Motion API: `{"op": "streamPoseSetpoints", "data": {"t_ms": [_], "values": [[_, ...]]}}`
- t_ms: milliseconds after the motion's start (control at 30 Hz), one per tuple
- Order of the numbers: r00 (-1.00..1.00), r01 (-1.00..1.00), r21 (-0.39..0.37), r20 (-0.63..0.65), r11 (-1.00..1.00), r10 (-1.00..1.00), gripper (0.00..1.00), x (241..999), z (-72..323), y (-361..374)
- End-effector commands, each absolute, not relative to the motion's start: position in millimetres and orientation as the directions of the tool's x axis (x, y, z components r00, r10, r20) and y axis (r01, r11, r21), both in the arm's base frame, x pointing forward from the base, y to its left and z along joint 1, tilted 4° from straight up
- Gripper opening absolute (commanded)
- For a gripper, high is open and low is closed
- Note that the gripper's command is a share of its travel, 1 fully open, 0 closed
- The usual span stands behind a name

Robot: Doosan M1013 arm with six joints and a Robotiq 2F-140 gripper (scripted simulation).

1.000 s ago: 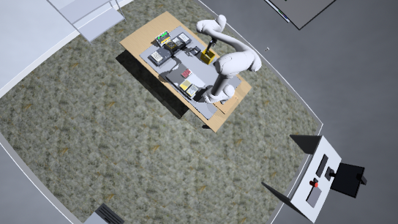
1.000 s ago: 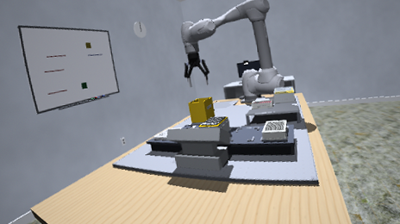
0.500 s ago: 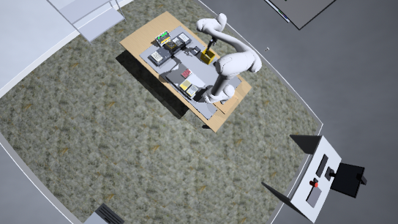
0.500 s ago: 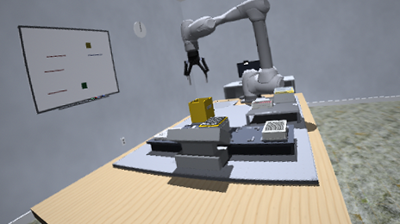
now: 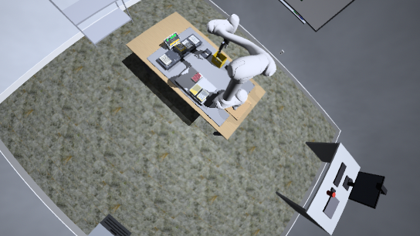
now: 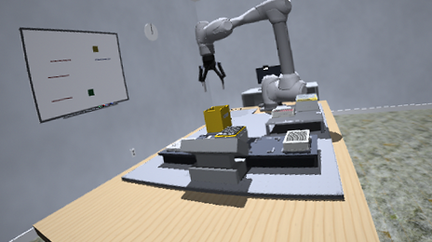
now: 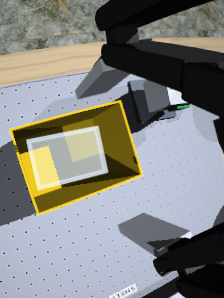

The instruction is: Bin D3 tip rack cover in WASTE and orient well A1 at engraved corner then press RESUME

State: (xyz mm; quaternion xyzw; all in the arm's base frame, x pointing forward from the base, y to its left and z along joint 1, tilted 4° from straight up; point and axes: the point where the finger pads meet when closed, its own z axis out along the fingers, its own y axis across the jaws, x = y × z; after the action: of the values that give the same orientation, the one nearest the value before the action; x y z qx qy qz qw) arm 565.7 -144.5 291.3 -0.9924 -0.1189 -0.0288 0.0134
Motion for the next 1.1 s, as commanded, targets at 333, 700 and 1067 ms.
{"op": "streamPoseSetpoints", "data": {"t_ms": [333, 700, 1067], "values": [[0.971, 0.23, -0.019, 0.064, -0.973, 0.228, 0.77, 565.9, 295.4, -145.9], [0.971, 0.23, -0.019, 0.064, -0.973, 0.228, 0.77, 565.9, 295.4, -145.9], [0.984, 0.171, -0.023, 0.063, -0.985, 0.169, 0.77, 579.7, 296.5, -137.5]]}}
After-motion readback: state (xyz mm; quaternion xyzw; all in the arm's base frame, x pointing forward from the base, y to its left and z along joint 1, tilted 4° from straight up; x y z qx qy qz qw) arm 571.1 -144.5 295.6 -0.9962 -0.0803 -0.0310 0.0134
